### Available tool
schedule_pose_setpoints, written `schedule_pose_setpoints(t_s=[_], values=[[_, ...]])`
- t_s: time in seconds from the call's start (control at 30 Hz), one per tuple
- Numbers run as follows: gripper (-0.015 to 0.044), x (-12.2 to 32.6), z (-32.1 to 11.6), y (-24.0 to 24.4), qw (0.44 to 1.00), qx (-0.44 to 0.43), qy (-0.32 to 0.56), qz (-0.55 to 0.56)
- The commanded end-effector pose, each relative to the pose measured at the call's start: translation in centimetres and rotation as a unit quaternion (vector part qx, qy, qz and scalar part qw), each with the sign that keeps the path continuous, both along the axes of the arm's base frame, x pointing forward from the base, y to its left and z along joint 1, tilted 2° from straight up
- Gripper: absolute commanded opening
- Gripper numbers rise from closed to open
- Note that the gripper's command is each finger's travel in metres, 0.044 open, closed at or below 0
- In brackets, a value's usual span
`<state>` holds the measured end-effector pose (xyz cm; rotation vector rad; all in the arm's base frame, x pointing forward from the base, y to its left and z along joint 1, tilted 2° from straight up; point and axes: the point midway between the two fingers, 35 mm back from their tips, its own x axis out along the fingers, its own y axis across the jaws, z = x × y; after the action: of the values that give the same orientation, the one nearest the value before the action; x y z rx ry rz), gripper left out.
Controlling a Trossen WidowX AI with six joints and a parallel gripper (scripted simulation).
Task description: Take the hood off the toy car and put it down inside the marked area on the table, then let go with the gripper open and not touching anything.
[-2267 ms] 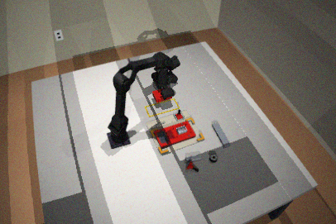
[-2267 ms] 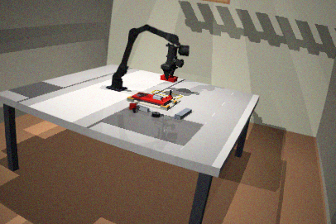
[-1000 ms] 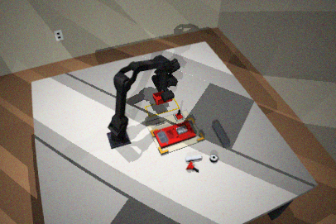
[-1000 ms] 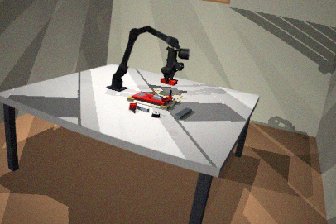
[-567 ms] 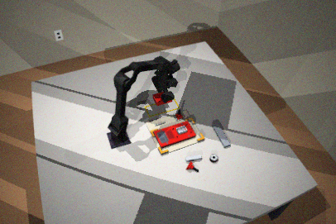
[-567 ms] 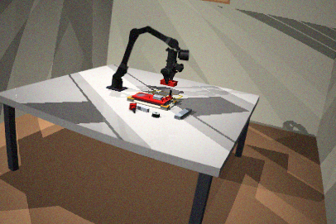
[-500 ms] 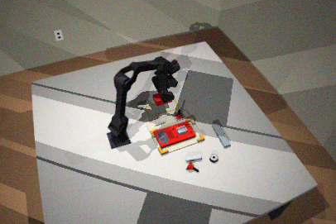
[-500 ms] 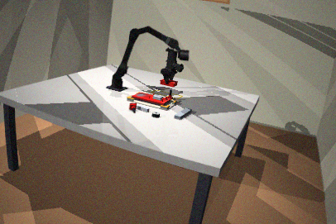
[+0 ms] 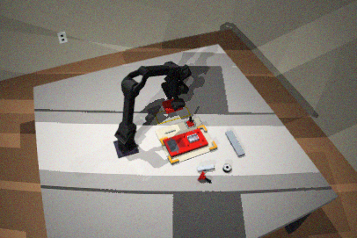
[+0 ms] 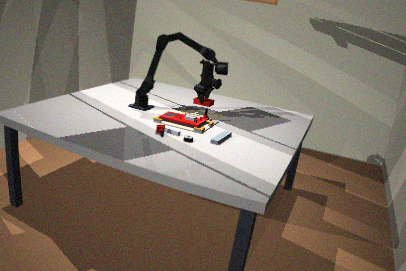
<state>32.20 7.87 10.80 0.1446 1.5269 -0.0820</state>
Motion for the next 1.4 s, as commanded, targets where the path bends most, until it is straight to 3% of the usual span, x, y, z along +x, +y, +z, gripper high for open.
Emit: schedule_pose_setpoints(t_s=[0.0, 1.37], values=[[0.0000, 0.0, -0.4, -0.1, 1.000, -0.002, 0.000, -0.002], [0.0000, -0.1, -2.7, 0.0, 1.000, -0.002, 0.000, -0.002]])
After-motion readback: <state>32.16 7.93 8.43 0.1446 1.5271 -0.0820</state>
